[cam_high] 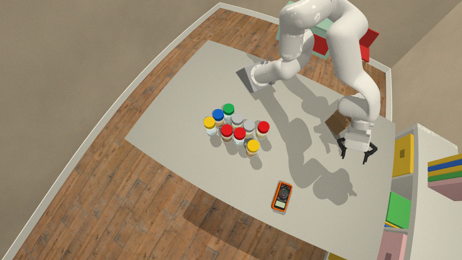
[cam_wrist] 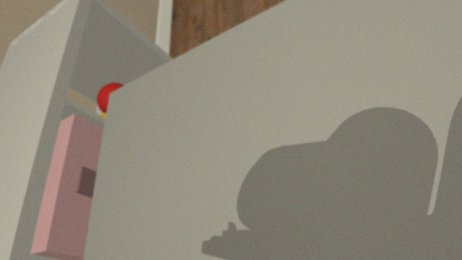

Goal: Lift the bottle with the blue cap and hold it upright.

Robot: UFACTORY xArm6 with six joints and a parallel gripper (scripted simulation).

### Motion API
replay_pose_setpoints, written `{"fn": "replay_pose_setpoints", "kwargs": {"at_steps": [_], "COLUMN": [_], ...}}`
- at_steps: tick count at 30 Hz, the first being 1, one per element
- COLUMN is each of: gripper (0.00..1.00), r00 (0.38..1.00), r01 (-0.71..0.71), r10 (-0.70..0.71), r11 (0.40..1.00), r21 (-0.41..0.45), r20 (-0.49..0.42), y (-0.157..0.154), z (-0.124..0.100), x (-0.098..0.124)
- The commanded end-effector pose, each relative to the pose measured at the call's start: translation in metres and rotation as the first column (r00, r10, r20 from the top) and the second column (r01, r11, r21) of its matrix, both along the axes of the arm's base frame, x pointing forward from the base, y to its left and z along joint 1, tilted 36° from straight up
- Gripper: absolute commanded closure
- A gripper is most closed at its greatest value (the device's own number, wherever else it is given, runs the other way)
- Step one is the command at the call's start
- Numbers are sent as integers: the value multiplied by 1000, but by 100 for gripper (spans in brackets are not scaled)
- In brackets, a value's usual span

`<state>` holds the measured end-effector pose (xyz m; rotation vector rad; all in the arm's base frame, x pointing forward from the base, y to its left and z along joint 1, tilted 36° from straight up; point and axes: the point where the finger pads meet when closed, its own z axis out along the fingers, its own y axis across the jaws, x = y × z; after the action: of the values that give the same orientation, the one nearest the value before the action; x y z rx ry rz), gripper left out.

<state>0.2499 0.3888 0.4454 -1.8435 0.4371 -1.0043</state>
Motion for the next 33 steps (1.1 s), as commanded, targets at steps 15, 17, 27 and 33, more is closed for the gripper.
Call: {"fn": "replay_pose_setpoints", "kwargs": {"at_steps": [15,17,27,33], "gripper": [0,0,21,21], "r00": [1000,1000,880,880], "r01": [0,0,457,457], "r10": [0,0,-444,-444], "r11": [1000,1000,888,888], "r21": [3,3,47,47], "r20": [2,2,-168,-168], "y": [0,0,-106,-112], "z": [2,2,4,5], "x": [0,0,110,118]}}
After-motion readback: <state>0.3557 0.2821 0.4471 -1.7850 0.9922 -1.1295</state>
